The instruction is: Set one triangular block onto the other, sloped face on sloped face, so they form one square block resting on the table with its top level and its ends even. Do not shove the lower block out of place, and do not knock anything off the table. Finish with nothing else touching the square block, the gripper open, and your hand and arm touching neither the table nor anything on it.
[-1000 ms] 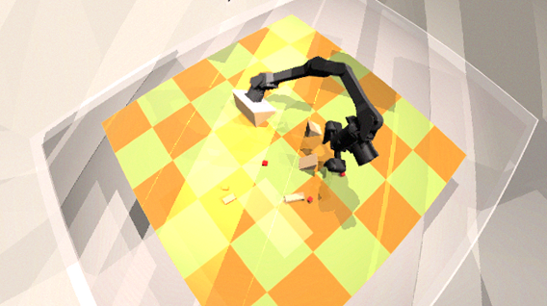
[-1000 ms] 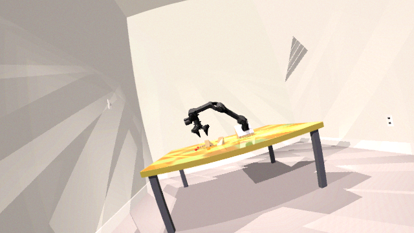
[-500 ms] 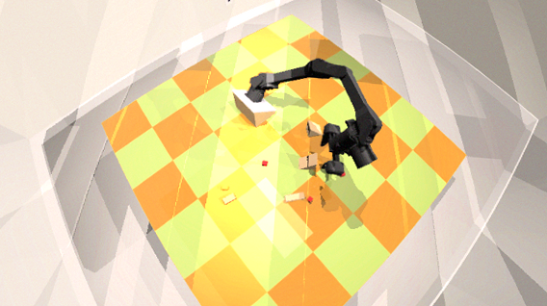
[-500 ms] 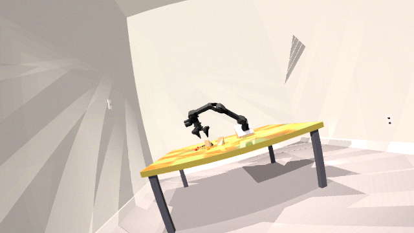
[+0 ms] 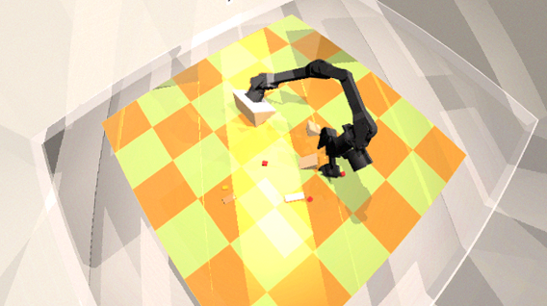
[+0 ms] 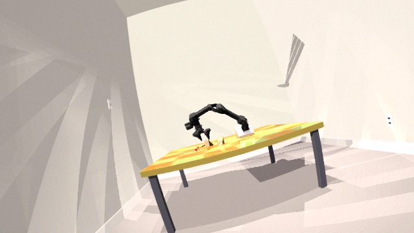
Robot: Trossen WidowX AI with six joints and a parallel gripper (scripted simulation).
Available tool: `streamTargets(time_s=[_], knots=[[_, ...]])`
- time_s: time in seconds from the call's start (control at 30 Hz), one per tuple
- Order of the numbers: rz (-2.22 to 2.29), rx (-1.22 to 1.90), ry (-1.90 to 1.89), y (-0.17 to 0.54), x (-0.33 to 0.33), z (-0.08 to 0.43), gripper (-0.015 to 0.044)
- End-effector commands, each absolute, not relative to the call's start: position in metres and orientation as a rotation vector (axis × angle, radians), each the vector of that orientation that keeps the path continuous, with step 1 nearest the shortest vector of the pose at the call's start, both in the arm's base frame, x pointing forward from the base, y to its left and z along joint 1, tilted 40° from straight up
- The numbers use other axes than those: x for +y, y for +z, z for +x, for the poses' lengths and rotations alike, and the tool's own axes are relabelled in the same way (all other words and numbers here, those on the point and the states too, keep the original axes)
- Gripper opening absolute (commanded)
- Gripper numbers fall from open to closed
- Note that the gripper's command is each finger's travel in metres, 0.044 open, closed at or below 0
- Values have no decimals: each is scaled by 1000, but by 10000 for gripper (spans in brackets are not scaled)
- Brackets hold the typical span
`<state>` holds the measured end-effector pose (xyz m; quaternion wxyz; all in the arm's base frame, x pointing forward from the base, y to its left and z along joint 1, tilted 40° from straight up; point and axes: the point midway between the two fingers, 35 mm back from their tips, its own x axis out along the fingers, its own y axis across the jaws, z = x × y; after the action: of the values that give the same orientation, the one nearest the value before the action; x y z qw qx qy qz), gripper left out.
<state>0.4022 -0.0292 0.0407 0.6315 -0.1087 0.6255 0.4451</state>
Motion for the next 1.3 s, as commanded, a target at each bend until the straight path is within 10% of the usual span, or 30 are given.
streamTargets(time_s=[0.0,1.13,1.27], knots=[[-253,1448,1025,33,-24,399,440],[-311,1495,1035,-14,-3,384,440],[-311,1495,1035,-14,-3,384,335]])
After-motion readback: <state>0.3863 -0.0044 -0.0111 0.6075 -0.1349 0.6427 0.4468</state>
